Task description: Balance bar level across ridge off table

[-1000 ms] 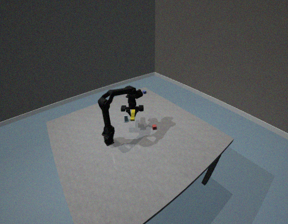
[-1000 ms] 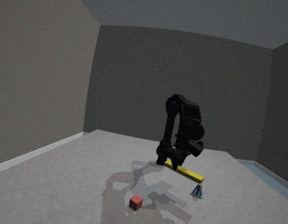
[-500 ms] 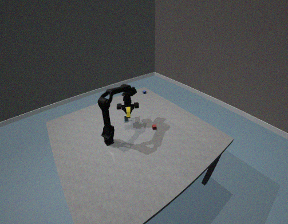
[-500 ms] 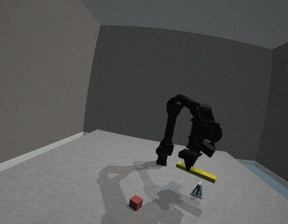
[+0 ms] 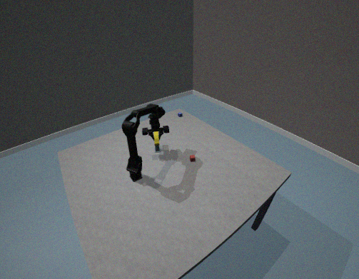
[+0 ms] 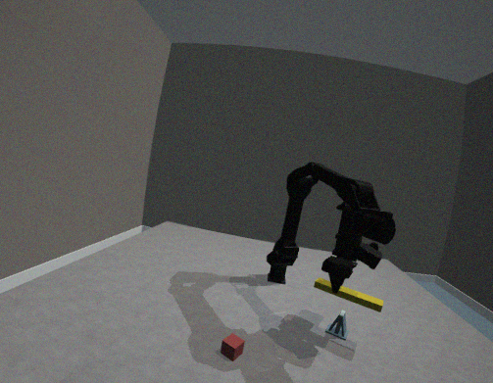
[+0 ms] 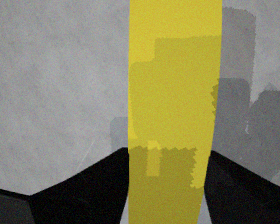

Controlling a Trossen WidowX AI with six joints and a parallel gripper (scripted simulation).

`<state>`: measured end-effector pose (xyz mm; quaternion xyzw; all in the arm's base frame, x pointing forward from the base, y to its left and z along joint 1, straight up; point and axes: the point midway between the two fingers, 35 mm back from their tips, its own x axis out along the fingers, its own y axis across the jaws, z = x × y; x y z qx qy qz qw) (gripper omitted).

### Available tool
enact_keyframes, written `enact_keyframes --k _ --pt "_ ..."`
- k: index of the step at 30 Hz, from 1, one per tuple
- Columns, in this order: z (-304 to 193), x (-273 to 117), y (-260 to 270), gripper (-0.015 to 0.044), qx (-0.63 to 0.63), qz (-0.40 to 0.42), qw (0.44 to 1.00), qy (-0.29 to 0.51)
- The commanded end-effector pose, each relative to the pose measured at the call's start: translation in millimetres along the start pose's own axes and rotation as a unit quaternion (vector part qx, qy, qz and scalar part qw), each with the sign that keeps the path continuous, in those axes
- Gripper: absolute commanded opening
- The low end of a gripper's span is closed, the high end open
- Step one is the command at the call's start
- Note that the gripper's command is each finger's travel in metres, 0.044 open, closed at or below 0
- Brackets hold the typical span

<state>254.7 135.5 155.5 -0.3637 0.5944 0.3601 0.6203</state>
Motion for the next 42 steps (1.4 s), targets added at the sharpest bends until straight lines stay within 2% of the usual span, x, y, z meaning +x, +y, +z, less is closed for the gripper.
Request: enact_keyframes --k 1,23,42 --pt "1 6 1 0.0 0.001 0.003 1.0 0.001" --pt "1 40 2 0.0 0.0 0.003 1.0 0.001" --pt "1 41 2 0.0 -0.001 0.003 1.0 0.001"
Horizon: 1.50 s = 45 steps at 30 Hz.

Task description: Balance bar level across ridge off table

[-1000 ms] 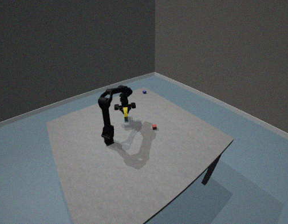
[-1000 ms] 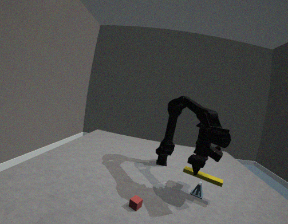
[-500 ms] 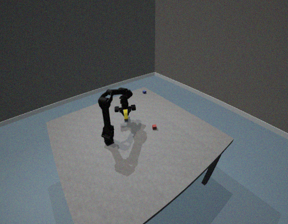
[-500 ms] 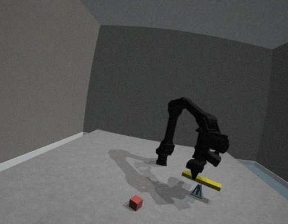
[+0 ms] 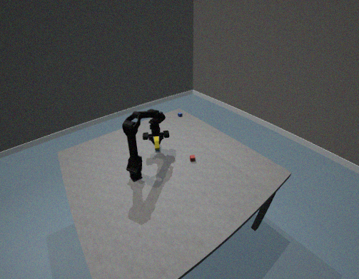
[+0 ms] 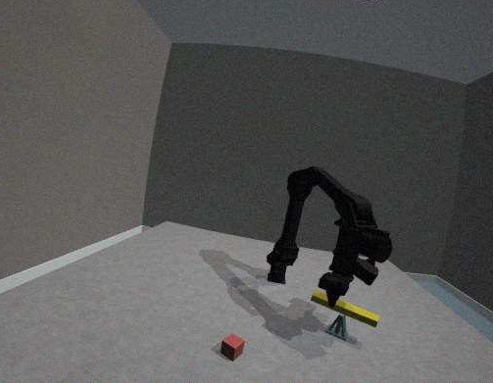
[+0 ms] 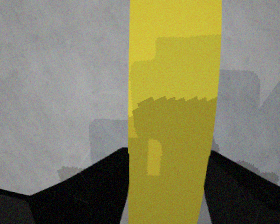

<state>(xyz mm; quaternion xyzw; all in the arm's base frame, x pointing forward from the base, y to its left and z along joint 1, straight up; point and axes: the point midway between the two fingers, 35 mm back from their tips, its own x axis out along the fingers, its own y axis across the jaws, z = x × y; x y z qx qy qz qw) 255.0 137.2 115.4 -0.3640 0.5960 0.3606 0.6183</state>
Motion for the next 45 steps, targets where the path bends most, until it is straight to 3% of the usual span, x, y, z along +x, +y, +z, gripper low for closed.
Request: enact_keyframes --k 1,45 --pt "0.3 0.6 0.5 0.0 0.0 0.002 1.0 -0.001" --pt "0.4 4.2 0.5 0.0 0.0 0.002 1.0 -0.001"
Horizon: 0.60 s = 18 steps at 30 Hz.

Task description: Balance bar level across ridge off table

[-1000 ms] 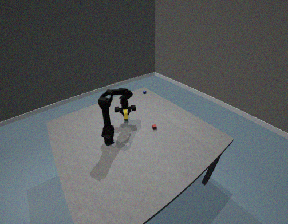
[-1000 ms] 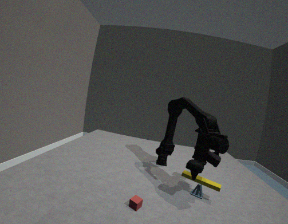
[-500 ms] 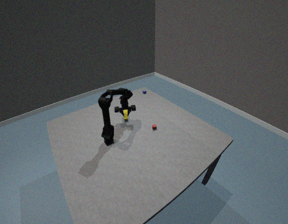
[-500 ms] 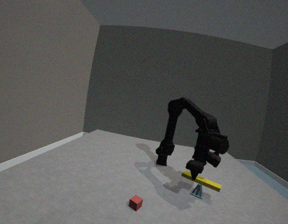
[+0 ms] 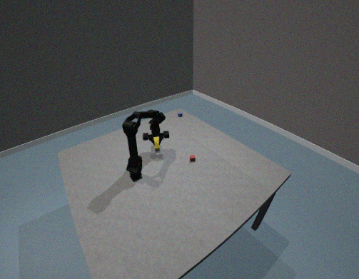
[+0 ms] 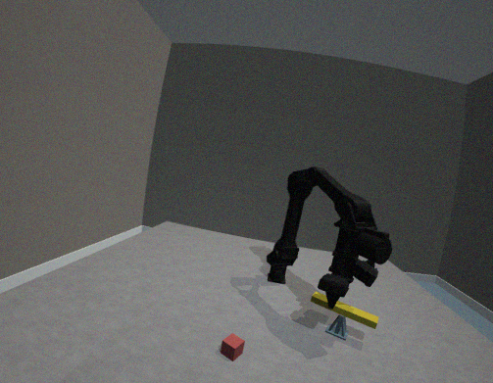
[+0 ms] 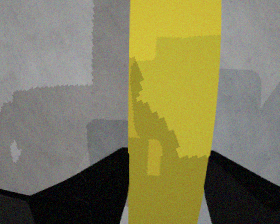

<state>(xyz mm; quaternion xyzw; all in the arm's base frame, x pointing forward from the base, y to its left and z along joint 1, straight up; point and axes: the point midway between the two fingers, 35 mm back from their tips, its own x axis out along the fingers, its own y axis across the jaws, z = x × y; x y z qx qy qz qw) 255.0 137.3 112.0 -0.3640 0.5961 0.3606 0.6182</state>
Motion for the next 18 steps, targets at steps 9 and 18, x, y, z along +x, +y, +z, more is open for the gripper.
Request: enact_keyframes --k 9,18 --pt "0.4 1.6 0.4 0.0 0.0 0.002 1.0 -0.001" --pt "0.5 2.3 0.4 0.0 0.0 0.002 1.0 -0.001"
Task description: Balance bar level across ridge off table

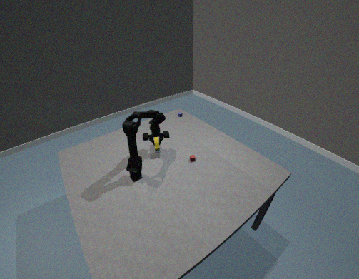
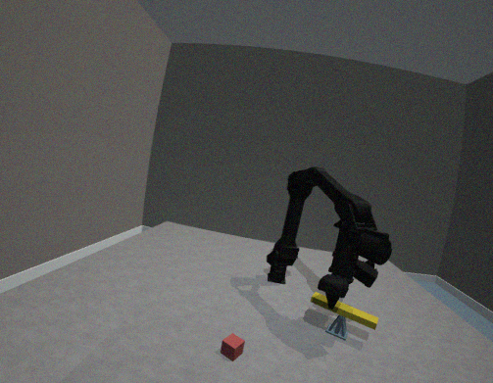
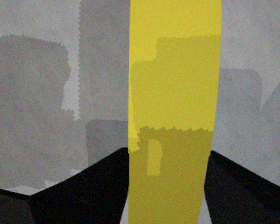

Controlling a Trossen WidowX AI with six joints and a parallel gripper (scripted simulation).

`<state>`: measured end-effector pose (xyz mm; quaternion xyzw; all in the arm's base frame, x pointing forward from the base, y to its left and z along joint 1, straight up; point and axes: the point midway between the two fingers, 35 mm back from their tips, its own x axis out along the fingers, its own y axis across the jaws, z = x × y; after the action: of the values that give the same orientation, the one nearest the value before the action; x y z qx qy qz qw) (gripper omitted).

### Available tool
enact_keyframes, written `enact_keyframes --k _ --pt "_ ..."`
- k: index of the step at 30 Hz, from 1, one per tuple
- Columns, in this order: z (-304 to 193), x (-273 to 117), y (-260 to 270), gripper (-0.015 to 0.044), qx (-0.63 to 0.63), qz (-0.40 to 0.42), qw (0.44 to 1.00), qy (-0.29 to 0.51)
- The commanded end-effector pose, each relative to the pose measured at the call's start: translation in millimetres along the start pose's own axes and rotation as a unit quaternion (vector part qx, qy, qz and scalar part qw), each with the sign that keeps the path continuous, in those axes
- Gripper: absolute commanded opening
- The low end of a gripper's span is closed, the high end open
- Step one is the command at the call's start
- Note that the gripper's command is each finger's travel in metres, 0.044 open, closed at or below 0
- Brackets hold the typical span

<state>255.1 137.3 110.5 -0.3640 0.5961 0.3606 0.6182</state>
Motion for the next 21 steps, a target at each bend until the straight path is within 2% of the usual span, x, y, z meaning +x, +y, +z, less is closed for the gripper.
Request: enact_keyframes --k 1,21 --pt "0.4 1.0 0.4 0.0 0.0 0.002 1.0 -0.001" --pt "0.4 2.7 0.5 0.0 0.0 0.002 1.0 -0.001"
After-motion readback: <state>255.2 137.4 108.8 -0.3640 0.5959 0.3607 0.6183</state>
